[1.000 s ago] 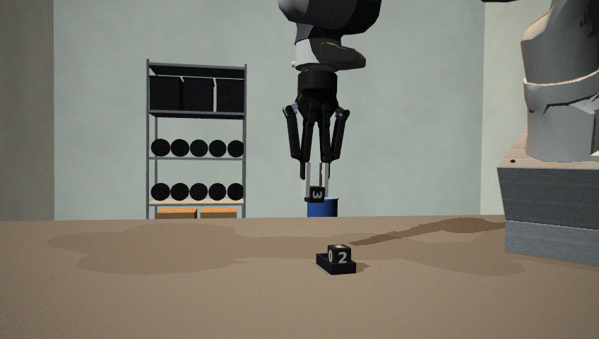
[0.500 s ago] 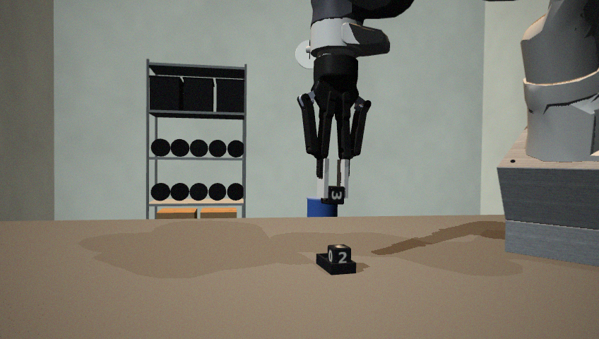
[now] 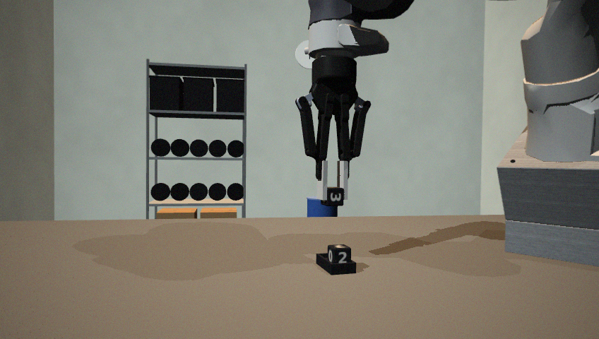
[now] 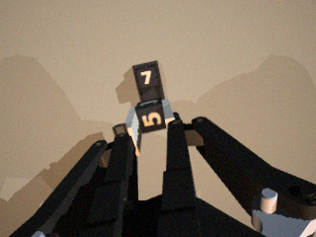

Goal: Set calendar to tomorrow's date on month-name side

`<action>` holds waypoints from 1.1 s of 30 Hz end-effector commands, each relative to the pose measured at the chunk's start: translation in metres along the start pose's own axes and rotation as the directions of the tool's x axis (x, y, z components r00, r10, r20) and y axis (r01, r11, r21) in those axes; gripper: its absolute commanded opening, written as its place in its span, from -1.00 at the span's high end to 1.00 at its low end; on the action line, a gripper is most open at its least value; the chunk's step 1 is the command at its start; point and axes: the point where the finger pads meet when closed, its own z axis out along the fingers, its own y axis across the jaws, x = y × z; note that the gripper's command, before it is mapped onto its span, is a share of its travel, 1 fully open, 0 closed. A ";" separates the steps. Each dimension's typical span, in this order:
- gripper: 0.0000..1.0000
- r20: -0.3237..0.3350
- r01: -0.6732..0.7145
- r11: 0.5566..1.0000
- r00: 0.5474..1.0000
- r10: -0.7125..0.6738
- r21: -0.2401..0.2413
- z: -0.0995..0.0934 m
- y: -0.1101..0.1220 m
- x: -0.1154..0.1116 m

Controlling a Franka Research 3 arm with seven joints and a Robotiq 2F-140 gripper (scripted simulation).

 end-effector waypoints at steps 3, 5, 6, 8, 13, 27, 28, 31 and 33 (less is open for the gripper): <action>0.68 0.001 -0.036 0.999 0.999 0.036 0.002 0.009 0.001 0.000; 0.68 0.001 -0.036 0.999 0.999 0.036 0.002 0.014 0.001 0.000; 0.68 0.001 -0.036 0.999 0.999 0.036 0.002 0.016 0.001 0.000; 0.68 0.001 -0.036 0.999 0.999 0.036 0.002 0.022 0.001 0.000; 0.68 0.001 -0.036 0.999 0.999 0.036 0.003 0.037 0.001 0.000; 0.68 0.001 -0.036 0.999 0.999 0.036 0.002 0.059 0.001 0.001; 0.68 0.001 -0.036 0.999 0.999 0.036 0.002 0.059 0.001 0.001; 0.68 0.001 -0.036 0.999 0.999 0.036 0.002 0.059 0.001 0.001; 0.68 0.001 -0.036 0.999 0.999 0.036 0.002 0.059 0.001 0.001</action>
